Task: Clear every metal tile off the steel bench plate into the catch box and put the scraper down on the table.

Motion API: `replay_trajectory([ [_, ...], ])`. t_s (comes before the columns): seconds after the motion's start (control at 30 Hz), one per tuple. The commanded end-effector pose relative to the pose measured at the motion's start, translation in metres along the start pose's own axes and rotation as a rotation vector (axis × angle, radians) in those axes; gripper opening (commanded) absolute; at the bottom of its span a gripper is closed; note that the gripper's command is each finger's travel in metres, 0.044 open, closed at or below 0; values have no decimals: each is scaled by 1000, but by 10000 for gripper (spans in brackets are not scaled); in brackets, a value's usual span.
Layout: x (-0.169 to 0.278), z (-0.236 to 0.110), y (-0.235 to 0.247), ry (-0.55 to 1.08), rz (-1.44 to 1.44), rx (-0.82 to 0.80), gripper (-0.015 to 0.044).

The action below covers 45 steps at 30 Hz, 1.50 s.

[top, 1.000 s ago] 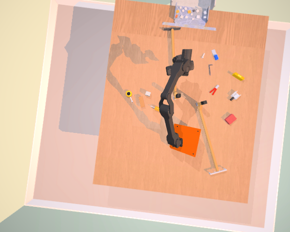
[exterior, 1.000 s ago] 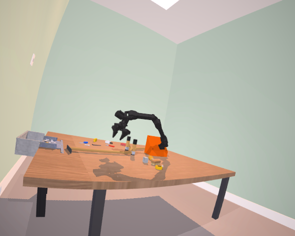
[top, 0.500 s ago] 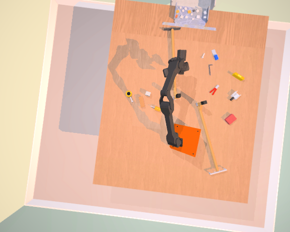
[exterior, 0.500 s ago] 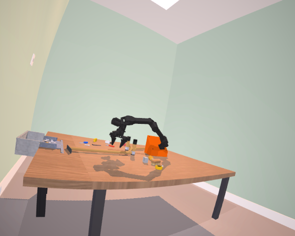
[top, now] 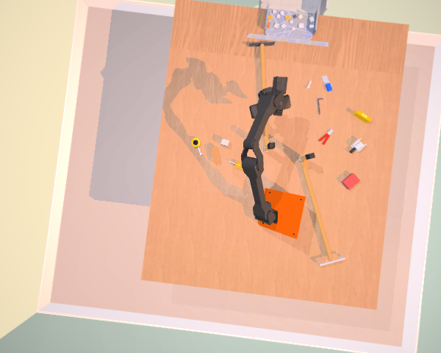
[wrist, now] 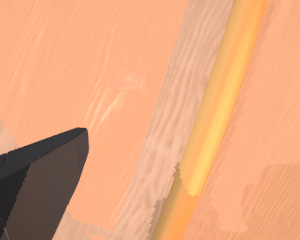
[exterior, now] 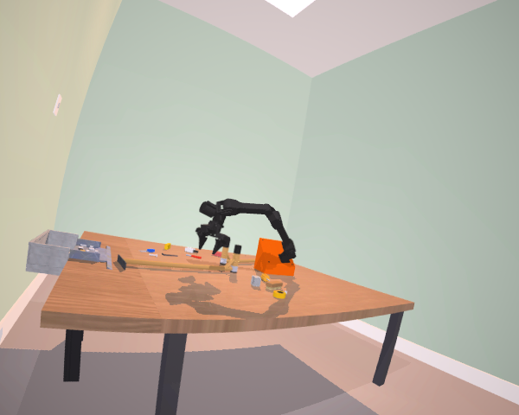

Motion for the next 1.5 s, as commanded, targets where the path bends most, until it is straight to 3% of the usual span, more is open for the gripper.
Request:
replay_trajectory([
  [0.0,6,-9,0,-11,10,3,440],
  [1.47,74,-98,26,-151,117,83,440],
])
Point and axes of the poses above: the point midway between the two fingers, 35 mm back from their tips, its own z axis out along the fingers, its own y axis across the jaws, x = y × z, the point moved 5 cm from there along -z, back along the fingers, and after that the axes turned 15 degrees about -z, right-handed, at the moved point
